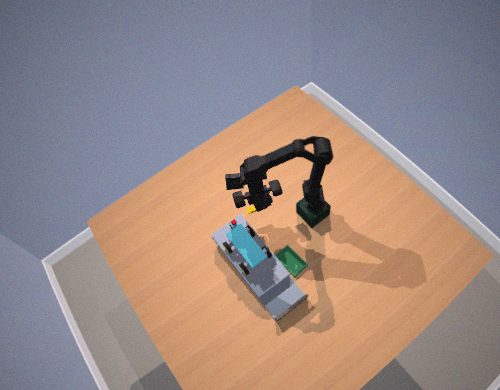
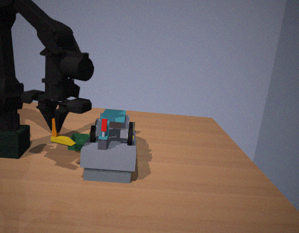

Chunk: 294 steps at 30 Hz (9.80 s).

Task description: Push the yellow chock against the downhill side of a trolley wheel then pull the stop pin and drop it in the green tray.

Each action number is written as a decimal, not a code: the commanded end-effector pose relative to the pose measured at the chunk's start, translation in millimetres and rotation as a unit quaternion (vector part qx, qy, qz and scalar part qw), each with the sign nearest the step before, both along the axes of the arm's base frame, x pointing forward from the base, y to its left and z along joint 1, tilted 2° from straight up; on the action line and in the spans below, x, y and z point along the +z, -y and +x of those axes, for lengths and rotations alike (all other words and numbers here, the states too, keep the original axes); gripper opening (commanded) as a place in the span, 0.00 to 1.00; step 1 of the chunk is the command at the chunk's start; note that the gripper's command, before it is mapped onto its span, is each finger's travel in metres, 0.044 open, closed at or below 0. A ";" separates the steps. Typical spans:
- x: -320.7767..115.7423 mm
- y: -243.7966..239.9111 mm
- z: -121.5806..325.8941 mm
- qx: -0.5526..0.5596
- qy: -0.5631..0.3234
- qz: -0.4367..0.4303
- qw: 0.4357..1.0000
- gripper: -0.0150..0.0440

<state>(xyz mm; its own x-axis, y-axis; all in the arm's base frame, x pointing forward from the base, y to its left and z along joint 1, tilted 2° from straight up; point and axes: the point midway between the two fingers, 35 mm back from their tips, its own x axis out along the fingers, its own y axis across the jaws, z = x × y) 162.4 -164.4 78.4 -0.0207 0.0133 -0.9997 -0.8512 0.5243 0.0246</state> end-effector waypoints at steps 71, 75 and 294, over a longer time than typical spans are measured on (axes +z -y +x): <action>48.2 -22.5 13.7 -0.572 -0.007 -0.010 0.820 0.25; 47.3 -35.6 20.7 -0.572 -0.007 -0.009 0.820 0.25; 43.9 -181.2 162.1 -0.383 0.044 -0.062 0.920 0.58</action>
<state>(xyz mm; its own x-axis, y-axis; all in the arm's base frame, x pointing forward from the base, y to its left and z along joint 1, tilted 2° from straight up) 322.4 33.7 119.2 0.0280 -0.1058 -0.9940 -0.1194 0.9869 -0.1084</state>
